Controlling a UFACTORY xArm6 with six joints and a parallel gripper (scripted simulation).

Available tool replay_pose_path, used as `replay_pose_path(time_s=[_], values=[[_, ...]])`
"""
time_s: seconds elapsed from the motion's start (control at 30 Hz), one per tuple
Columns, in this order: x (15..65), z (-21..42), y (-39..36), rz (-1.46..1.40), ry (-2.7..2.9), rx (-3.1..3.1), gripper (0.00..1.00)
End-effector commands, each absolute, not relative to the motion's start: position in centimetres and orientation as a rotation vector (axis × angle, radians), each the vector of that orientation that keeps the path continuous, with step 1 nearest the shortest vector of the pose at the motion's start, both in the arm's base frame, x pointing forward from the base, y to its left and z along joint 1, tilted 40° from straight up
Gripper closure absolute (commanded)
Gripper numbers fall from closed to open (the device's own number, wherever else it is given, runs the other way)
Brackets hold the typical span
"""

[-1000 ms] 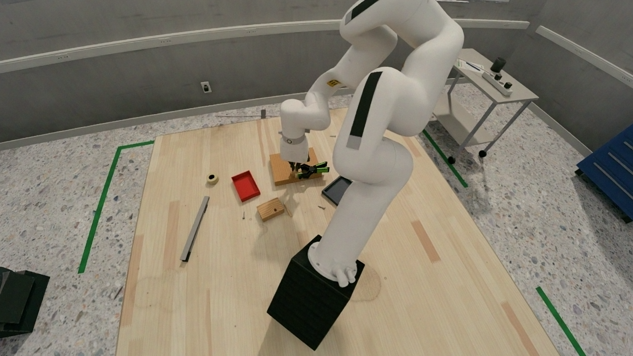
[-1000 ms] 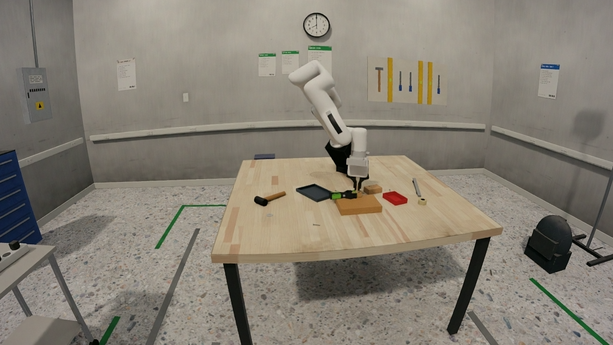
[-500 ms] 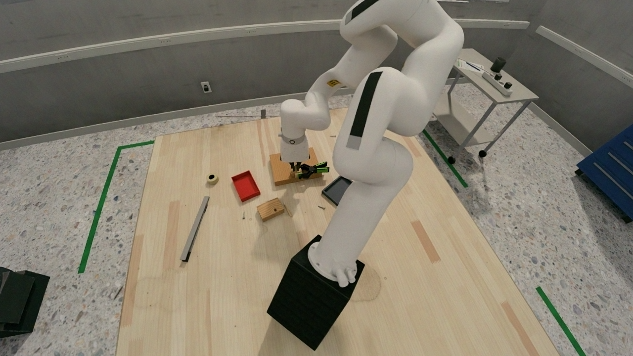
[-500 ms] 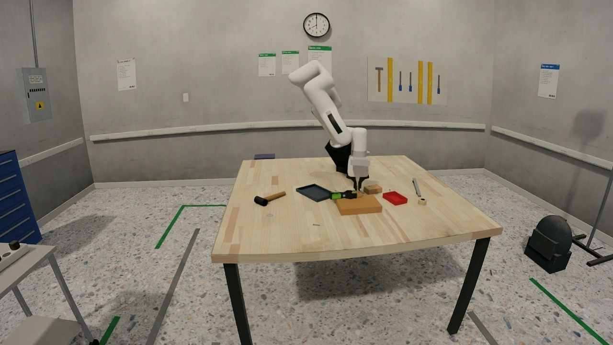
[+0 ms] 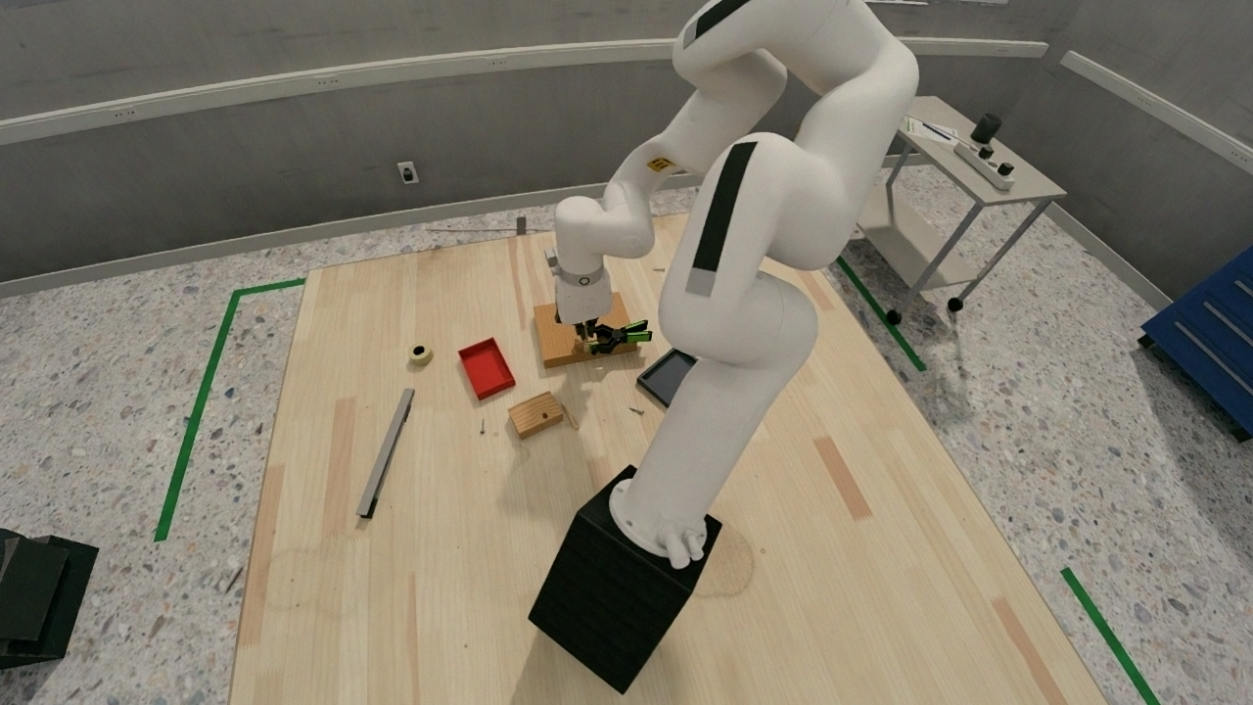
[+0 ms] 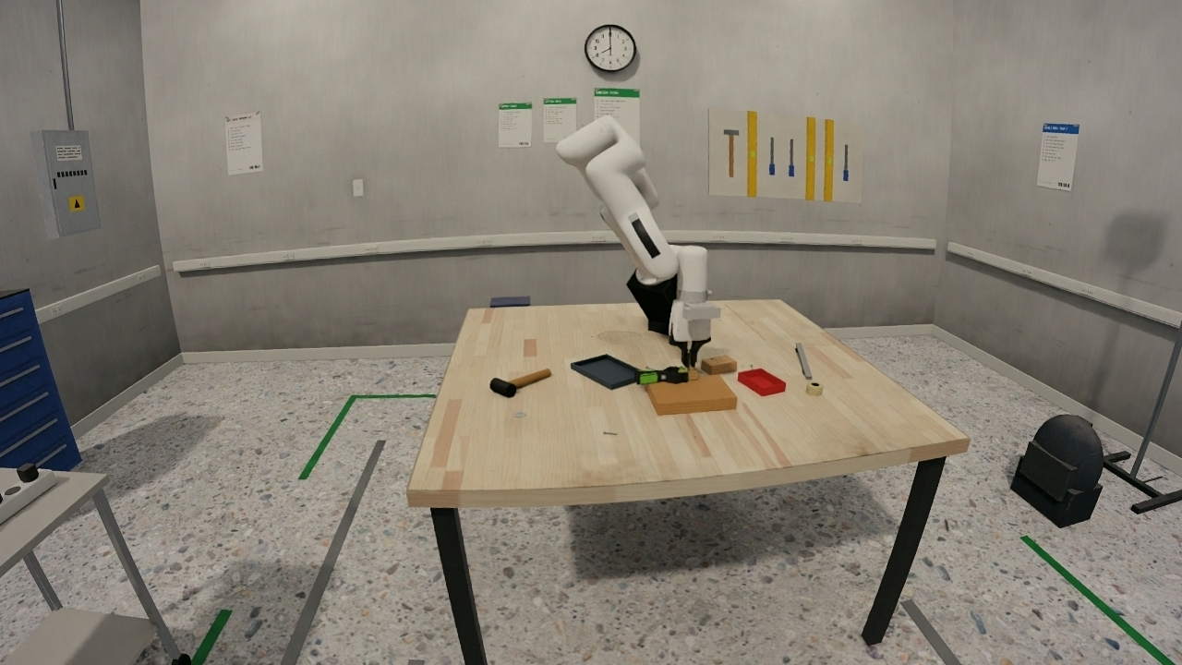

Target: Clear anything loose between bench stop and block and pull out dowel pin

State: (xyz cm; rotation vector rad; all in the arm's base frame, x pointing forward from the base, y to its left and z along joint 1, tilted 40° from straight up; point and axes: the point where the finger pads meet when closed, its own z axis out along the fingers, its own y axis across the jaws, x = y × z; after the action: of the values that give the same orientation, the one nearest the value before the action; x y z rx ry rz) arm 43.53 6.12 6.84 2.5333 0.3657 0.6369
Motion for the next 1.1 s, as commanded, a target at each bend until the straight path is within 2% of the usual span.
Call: replay_pose_path(time_s=[0.0,1.07], values=[[43.58,6.93,6.2,0.591,0.488,2.503,1.0],[43.53,7.01,6.24,0.403,1.03,2.272,1.0]])
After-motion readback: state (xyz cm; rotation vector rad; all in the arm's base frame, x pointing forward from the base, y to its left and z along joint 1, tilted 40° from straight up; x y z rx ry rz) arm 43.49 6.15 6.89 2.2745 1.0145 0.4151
